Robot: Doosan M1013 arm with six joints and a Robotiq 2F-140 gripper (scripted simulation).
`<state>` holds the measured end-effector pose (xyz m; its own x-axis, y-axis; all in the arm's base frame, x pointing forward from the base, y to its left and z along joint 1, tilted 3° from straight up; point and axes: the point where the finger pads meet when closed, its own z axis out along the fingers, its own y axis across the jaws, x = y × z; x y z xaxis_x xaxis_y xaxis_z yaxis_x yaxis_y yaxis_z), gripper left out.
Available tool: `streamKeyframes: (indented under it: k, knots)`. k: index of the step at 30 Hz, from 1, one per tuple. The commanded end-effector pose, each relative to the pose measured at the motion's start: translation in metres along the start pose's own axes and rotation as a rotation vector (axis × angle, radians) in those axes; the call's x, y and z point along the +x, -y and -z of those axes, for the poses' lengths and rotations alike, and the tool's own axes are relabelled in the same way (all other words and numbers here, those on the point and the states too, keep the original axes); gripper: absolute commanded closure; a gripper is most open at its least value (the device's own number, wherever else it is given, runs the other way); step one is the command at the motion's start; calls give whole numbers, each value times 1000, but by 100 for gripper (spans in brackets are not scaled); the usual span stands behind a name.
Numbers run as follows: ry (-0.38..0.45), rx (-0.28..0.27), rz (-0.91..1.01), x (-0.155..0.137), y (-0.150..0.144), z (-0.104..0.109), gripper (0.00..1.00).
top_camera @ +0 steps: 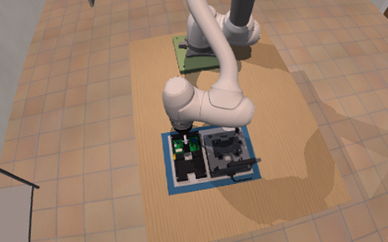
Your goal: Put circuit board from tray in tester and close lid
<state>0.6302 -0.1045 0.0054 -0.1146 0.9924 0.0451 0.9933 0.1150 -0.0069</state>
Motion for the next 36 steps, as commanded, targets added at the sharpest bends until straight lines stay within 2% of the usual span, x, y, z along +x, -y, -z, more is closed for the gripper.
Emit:
streamKeyframes:
  k: [1, 36]
  knots:
    - [0, 0, 0, 0, 0, 0, 54]
    - [0, 0, 0, 0, 0, 20, 54]
